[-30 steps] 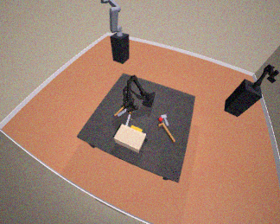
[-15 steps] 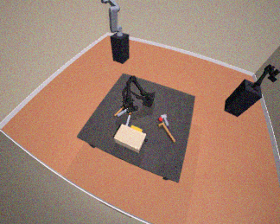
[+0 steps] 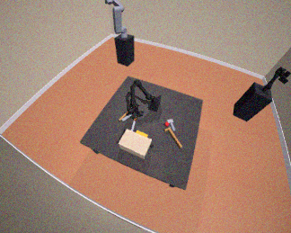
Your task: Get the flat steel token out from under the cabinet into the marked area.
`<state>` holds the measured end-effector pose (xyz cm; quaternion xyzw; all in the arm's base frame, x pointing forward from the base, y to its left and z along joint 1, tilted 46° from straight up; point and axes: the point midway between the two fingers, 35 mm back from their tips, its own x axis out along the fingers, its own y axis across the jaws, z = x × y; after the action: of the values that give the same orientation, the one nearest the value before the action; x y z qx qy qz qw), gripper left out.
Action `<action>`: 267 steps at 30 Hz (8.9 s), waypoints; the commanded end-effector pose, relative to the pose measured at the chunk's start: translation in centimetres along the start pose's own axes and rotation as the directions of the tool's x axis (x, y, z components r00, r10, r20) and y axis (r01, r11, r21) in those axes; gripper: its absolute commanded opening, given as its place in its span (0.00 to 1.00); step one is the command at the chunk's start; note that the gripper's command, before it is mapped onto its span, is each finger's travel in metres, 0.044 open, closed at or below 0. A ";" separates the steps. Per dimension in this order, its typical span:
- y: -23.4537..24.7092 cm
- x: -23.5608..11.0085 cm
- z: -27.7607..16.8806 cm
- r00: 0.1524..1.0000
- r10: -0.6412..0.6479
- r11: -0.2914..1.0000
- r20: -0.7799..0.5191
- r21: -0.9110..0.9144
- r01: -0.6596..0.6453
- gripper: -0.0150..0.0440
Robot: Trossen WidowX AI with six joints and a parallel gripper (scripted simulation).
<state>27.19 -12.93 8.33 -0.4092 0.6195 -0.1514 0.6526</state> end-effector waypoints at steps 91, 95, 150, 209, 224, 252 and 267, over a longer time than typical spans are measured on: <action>0.0 -0.1 11.4 1.000 0.000 1.000 0.005 -0.005 0.000 0.25; 0.0 -0.1 11.8 1.000 0.000 1.000 0.005 -0.005 0.000 0.25; 1.8 -0.1 15.8 1.000 0.001 1.000 0.007 -0.003 -0.001 0.25; 6.3 0.0 15.7 1.000 0.003 1.000 0.006 -0.004 -0.003 0.25; 6.1 0.0 14.8 1.000 0.003 1.000 0.006 -0.004 -0.003 0.25; 6.1 0.0 12.0 1.000 0.003 1.000 0.005 -0.006 -0.003 0.25; 6.0 0.1 10.4 1.000 0.003 1.000 0.004 -0.006 -0.003 0.25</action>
<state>35.60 -5.35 2.87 -0.4105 0.6174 -0.1483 0.6544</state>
